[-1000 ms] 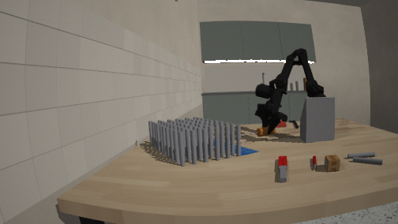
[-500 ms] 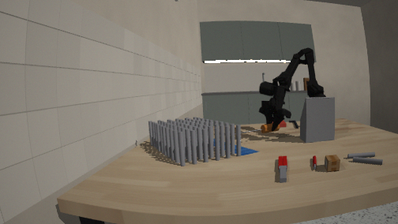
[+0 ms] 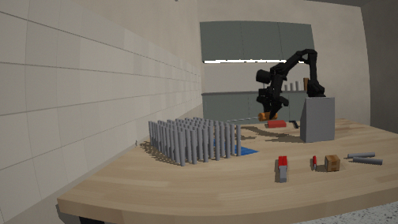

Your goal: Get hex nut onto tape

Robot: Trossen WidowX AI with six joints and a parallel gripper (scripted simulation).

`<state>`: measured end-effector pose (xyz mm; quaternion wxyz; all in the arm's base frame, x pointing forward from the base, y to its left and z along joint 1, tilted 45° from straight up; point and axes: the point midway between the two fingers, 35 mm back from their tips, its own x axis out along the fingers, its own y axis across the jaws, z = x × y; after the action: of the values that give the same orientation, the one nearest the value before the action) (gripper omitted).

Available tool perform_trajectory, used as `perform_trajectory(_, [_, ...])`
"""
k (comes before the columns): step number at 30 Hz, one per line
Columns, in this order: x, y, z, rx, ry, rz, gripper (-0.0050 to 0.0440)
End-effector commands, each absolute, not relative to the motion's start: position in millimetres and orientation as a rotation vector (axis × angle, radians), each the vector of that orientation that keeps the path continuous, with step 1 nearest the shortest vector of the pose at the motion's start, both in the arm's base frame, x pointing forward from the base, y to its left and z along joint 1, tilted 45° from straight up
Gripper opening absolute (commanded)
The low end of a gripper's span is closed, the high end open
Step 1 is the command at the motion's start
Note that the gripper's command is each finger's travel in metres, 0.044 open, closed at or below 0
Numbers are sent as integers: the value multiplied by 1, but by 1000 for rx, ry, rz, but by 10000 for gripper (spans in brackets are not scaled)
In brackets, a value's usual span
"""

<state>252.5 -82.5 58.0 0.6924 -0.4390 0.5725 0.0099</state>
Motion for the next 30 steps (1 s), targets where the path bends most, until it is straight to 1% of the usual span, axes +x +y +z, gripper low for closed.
perform_trajectory(1, [259,-66,82,-979,1249,5,-50])
perform_trajectory(10, [251,-37,115,-987,1241,-1,-50])
perform_trajectory(14, [252,-43,108,-974,1253,-10,-50])
perform_trajectory(16, [254,-49,105,-947,1254,-45,-50])
perform_trajectory(27, [257,-68,127,-694,1235,-378,-50])
perform_trajectory(30, [257,-70,129,-673,1230,-407,-50])
